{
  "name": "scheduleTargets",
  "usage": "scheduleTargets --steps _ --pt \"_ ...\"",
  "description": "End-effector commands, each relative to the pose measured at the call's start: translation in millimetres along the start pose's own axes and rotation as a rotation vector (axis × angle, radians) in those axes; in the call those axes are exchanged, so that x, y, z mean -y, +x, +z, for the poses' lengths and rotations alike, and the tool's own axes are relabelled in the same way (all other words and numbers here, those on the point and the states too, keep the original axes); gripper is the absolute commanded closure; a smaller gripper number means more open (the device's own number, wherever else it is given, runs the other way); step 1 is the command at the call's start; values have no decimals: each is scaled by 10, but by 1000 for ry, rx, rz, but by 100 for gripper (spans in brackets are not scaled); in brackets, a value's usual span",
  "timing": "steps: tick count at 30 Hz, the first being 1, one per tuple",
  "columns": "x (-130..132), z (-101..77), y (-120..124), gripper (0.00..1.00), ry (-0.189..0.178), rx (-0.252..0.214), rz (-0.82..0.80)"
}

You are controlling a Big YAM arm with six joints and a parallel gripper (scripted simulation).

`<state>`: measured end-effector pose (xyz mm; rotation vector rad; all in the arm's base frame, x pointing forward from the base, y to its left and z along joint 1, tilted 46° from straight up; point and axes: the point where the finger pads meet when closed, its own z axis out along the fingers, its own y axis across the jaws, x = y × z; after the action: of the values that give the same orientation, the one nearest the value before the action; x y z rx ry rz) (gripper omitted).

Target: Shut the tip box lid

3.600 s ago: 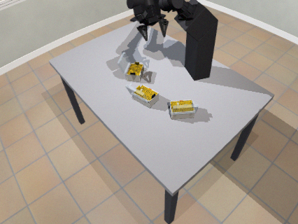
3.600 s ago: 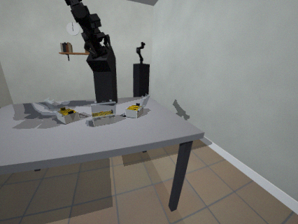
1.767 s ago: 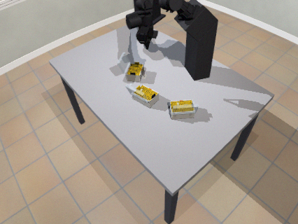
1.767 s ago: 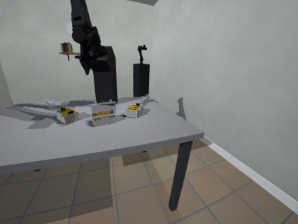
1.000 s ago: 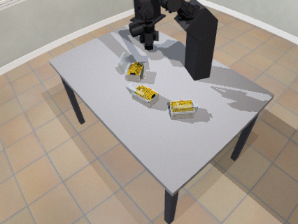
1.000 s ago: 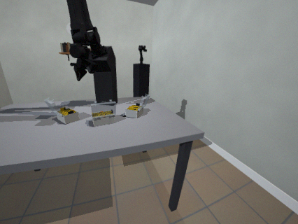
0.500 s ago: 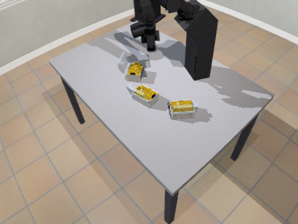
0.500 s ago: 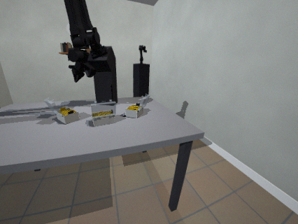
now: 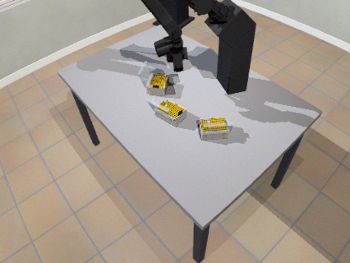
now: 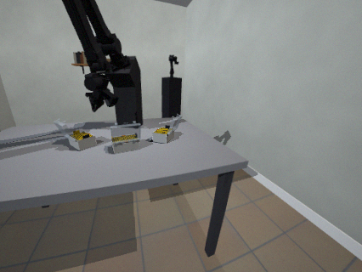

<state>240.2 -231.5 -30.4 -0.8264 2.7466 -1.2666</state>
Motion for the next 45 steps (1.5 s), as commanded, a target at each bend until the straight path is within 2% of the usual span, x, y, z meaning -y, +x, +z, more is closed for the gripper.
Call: scheduleTargets --steps 1,9,11,26,30,31,32,45 --pt "-46 160 -25 100 -4 -9 -15" --pt "-56 509 -219 100 -5 -9 -15" --pt "-56 509 -219 100 -5 -9 -15" --pt "-71 1162 -583 100 -5 -9 -15" --pt "-80 1204 -607 100 -8 -11 -18" --pt "-204 1151 -542 100 -31 -16 -32" --pt "-131 1122 -594 100 -16 -7 -20" --pt "-131 1122 -594 100 -16 -7 -20"
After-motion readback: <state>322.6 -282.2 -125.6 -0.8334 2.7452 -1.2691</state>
